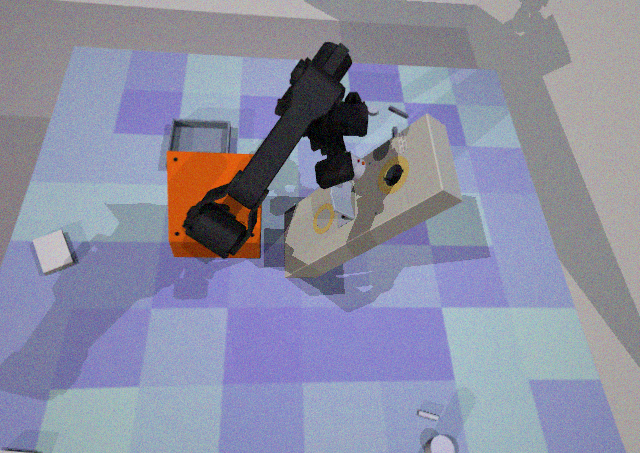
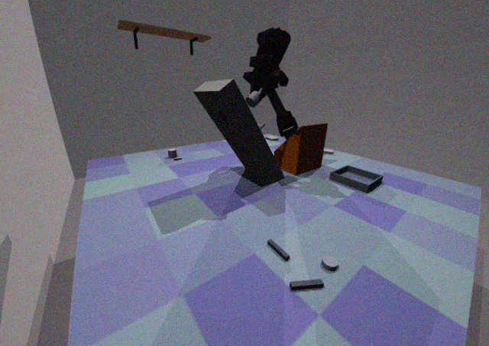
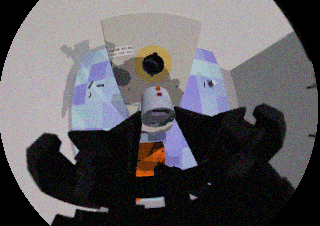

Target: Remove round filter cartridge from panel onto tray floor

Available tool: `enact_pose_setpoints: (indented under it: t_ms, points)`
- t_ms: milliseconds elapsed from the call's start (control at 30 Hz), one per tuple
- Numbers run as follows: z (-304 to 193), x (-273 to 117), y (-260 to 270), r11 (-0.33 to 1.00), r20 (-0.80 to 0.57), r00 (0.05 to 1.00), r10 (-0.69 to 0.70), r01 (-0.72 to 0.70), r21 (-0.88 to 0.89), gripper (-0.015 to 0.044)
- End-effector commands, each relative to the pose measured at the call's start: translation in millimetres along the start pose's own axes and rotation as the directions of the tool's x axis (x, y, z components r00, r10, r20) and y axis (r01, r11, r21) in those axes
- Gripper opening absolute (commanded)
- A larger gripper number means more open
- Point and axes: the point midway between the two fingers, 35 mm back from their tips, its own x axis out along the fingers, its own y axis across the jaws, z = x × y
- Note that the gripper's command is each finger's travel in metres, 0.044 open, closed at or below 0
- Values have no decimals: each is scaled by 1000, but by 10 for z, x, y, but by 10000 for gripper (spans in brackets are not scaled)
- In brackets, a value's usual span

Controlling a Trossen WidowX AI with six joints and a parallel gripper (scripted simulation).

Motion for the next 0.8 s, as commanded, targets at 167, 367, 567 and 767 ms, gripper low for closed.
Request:
enact_pose_setpoints:
  t_ms: [167,367,567,767]
  points:
    - [44,-114,249,1000,5,1000,4,-5,15,0]
    - [68,-66,583,999,1,1000,7,-7,43,0]
    - [64,-12,881,998,-3,1000,8,-8,68,0]
    - [-107,-16,1054,995,-35,997,72,-74,-73,0]
